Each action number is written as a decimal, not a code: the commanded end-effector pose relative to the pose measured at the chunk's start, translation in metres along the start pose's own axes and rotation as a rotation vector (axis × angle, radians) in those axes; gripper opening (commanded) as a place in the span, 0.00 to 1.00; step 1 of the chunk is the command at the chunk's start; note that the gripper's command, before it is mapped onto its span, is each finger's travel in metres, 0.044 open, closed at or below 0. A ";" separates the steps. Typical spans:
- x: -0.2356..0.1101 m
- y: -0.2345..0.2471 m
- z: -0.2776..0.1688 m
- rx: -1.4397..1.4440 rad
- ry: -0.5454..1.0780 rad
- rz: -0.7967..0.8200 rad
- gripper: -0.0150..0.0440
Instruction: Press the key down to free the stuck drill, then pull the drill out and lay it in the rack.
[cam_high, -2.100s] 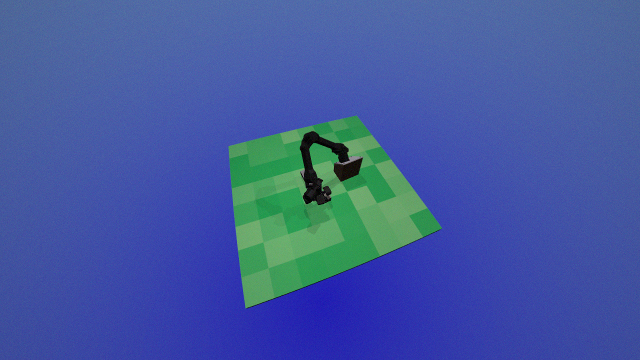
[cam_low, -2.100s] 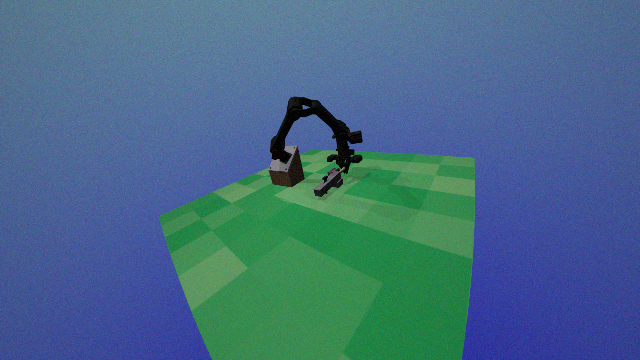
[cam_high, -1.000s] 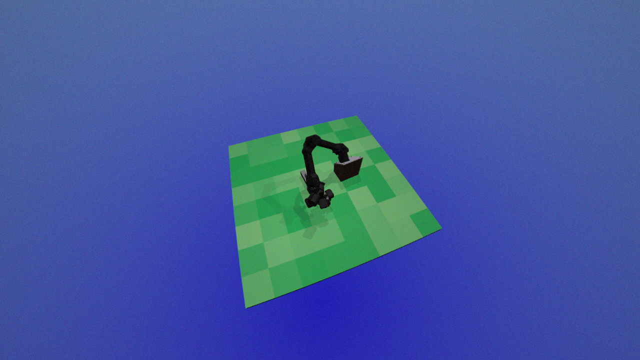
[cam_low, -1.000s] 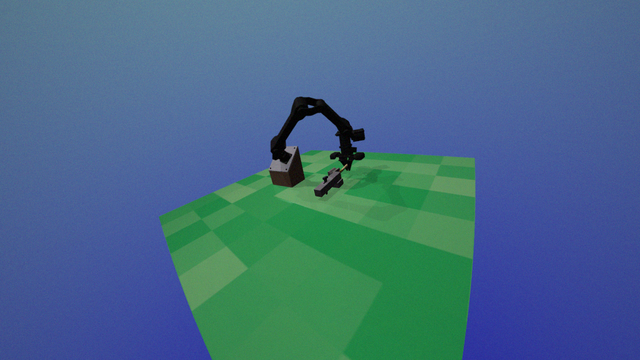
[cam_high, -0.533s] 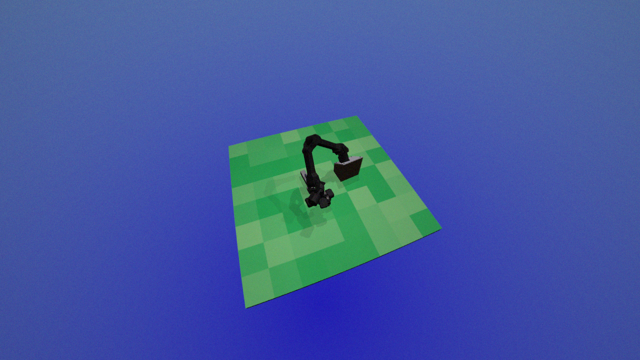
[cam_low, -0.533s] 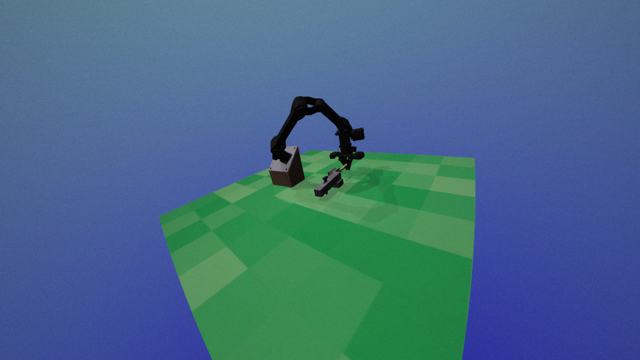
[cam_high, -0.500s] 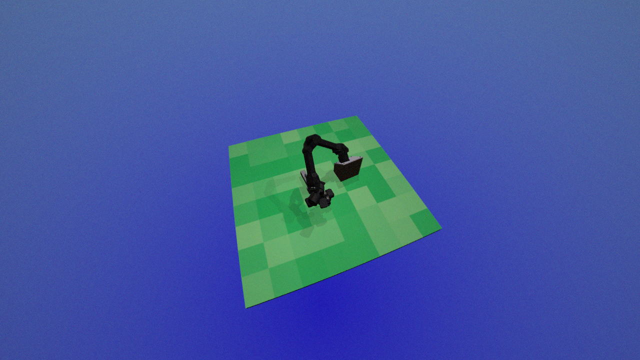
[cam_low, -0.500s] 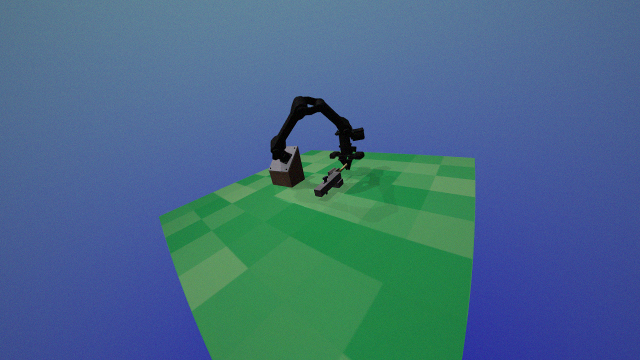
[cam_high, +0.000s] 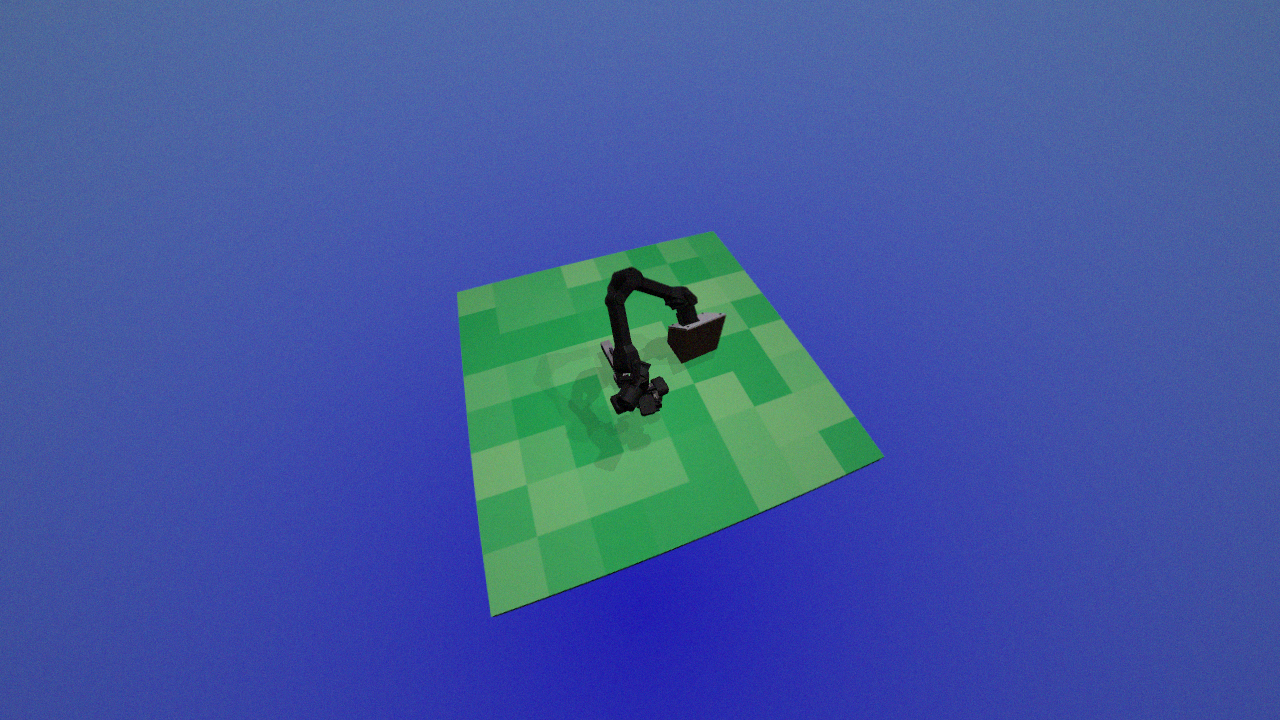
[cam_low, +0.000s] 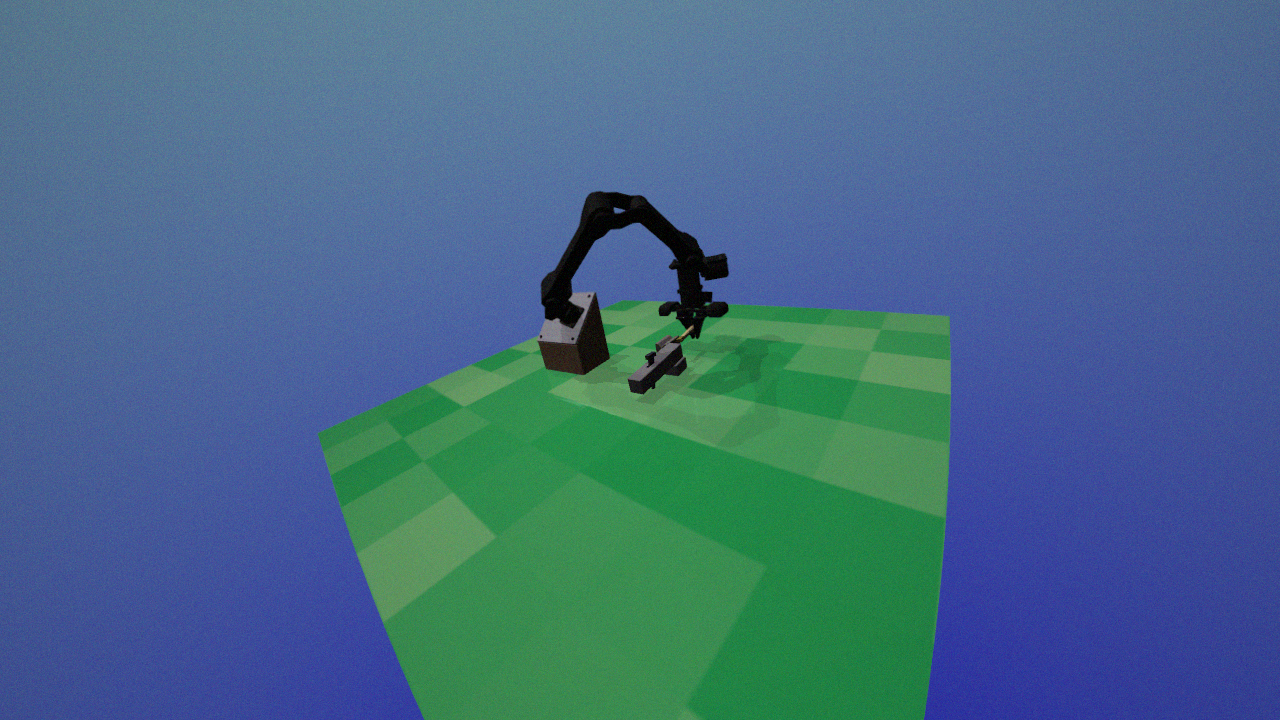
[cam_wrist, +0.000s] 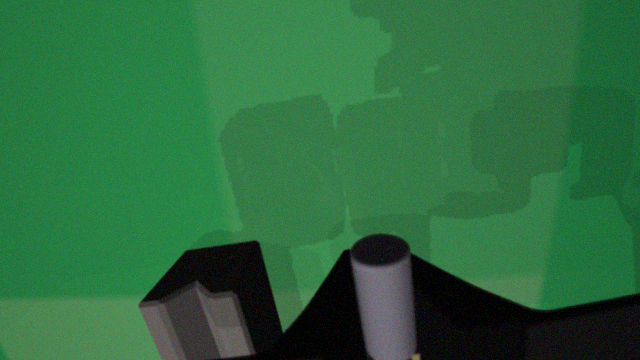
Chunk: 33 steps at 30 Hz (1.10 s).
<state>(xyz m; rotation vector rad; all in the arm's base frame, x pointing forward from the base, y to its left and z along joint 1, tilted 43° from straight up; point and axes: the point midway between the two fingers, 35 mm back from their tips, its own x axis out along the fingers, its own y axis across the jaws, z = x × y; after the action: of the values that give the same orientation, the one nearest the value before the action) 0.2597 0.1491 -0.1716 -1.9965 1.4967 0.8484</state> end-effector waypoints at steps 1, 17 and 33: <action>-0.003 0.000 0.000 0.006 -0.005 0.000 0.25; -0.008 0.000 0.000 0.006 -0.006 0.000 0.25; -0.011 0.001 -0.001 0.005 -0.006 0.000 0.25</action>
<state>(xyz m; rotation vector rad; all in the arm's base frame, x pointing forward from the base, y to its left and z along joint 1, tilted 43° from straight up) 0.2563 0.1537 -0.1651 -1.9968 1.4970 0.8491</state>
